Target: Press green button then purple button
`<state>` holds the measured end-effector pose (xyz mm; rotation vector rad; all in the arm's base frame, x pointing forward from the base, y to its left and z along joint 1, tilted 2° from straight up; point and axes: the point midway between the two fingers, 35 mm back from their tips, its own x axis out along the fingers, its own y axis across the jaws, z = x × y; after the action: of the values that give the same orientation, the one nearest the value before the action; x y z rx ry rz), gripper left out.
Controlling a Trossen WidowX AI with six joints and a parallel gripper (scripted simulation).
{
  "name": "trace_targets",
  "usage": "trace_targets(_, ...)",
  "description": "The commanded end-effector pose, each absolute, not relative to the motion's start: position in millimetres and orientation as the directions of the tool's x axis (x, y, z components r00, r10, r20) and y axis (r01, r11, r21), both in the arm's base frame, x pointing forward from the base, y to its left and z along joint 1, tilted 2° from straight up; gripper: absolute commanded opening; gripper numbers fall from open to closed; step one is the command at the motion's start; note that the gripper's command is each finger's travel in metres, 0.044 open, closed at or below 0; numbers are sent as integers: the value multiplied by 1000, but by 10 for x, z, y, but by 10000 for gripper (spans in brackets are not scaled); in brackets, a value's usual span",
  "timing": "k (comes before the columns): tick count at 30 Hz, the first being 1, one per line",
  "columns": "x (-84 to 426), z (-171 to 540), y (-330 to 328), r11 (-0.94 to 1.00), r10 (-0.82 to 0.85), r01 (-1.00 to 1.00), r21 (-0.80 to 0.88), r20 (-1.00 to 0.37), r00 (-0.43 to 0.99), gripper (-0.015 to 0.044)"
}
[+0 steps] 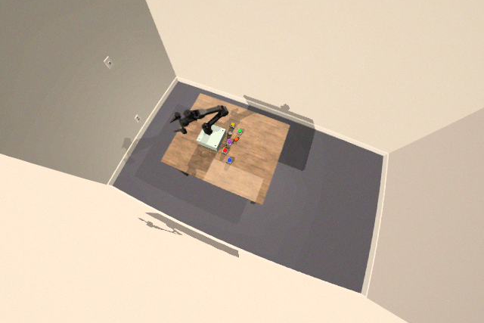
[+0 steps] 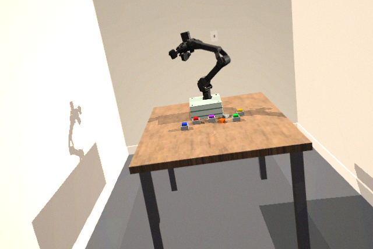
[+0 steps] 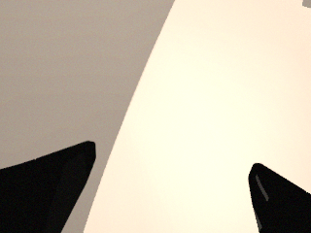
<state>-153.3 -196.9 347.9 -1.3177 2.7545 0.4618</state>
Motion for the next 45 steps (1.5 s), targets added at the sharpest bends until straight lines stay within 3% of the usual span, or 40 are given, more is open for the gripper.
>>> trace_targets(1, -1520, 3472, -1986, 582, -757, -773, 250, -179, -628, 400)
trace_targets(8, -887, 3199, -2574, 164, -881, -861, 481, -321, -347, 400)
trace_targets(13, -227, 2969, -2864, -198, -896, -762, 616, -429, -113, 400)
trace_targets(19, 669, 2681, -2947, -551, -822, -444, 707, -551, 143, 400)
trace_targets(25, 1572, 2383, -2715, -698, -668, 22, 716, -662, 339, 400)
trace_targets(30, 2245, 2130, -2291, -616, -503, 423, 664, -745, 437, 400)
trace_targets(36, 2869, 1826, -1549, -288, -296, 786, 547, -832, 470, 400)
trace_targets(41, 3182, 1574, -795, 106, -143, 902, 419, -891, 430, 400)
trace_targets(45, 3275, 1374, -147, 435, -48, 846, 309, -930, 365, 400)
